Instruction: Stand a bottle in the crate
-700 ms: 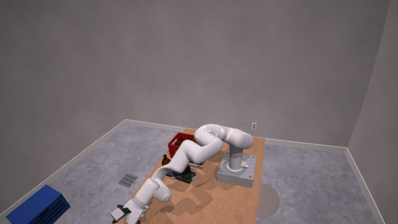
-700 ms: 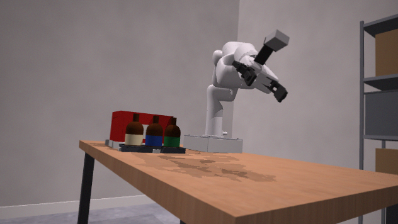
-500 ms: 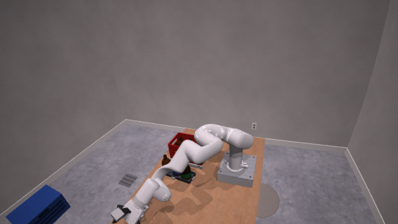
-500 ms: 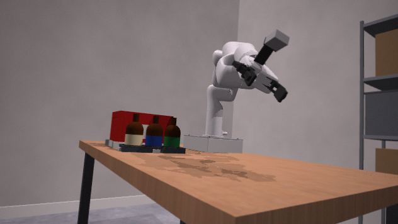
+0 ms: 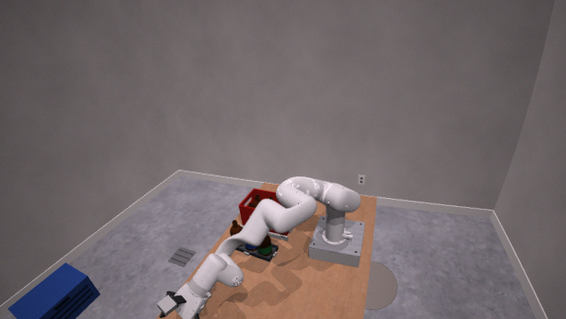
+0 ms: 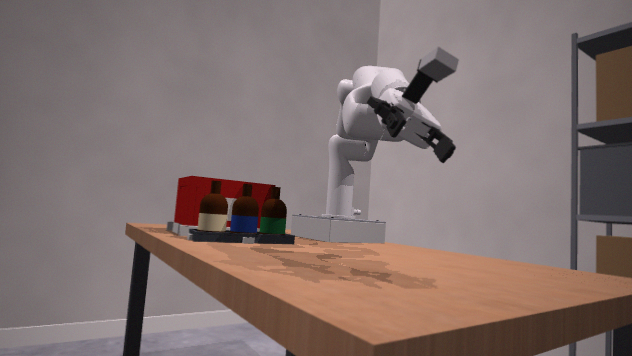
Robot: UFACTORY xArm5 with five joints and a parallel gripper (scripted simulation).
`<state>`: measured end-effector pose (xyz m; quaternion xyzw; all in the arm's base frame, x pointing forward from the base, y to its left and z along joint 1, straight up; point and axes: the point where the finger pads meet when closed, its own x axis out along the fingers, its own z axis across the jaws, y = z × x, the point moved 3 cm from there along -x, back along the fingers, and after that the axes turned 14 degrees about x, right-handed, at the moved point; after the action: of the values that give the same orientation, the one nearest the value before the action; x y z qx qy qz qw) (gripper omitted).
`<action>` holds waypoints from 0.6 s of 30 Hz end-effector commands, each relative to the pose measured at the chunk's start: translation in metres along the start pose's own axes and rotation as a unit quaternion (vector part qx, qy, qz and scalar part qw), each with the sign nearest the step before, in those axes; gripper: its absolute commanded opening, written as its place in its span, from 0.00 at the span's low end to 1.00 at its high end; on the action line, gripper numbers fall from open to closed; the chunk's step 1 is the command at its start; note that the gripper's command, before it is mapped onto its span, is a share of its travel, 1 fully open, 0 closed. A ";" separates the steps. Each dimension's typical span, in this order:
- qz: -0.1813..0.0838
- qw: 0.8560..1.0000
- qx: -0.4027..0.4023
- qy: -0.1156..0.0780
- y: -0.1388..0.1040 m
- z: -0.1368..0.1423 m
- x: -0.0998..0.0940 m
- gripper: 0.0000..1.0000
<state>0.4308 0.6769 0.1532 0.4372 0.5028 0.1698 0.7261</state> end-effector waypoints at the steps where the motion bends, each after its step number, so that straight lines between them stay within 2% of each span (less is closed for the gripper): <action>1: -0.013 0.999 0.026 -0.016 -0.003 0.034 -0.008 1.00; 3: -0.038 0.996 0.067 -0.039 -0.013 0.078 -0.020 1.00; 5: -0.054 0.993 0.094 -0.054 -0.020 0.099 -0.026 1.00; 6: -0.055 0.992 0.096 -0.055 -0.023 0.113 -0.031 1.00; 7: -0.068 0.988 0.121 -0.069 -0.028 0.127 -0.036 1.00; 11: -0.093 0.976 0.170 -0.096 -0.046 0.177 -0.057 1.00; 13: -0.093 0.976 0.170 -0.096 -0.046 0.177 -0.057 1.00; 14: -0.112 0.964 0.209 -0.117 -0.061 0.212 -0.075 1.00; 18: -0.130 0.950 0.249 -0.139 -0.078 0.244 -0.095 1.00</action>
<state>0.5694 0.5066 0.1636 0.5325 0.4952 -0.0586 0.6840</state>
